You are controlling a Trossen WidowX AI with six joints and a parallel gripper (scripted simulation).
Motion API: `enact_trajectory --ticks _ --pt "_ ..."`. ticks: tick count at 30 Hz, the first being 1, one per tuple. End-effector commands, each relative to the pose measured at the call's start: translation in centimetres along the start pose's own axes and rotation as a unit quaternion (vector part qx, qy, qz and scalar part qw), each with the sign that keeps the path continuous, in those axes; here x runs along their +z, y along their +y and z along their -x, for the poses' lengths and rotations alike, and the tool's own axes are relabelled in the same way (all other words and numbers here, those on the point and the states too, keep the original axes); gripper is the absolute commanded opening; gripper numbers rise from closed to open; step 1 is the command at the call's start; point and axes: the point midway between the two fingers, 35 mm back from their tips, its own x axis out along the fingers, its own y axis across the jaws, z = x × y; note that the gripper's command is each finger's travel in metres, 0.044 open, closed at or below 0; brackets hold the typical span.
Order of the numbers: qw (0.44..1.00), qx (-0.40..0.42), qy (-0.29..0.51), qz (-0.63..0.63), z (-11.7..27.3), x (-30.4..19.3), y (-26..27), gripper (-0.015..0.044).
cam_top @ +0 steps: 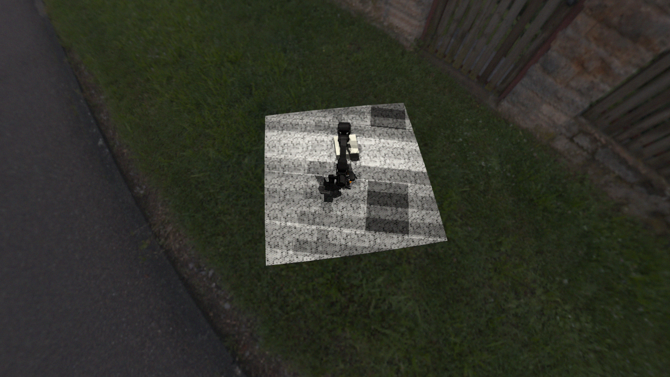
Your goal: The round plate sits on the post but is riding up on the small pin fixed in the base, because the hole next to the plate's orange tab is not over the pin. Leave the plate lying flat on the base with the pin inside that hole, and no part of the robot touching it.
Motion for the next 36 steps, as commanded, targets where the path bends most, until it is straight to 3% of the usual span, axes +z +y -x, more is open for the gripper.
enact_trajectory --ticks 1,36 --pt "1.0 -0.002 0.003 0.001 0.0 -0.7 -0.5 0.0" --pt "1.0 -0.002 0.004 0.001 0.3 -4.2 -1.3 0.0"
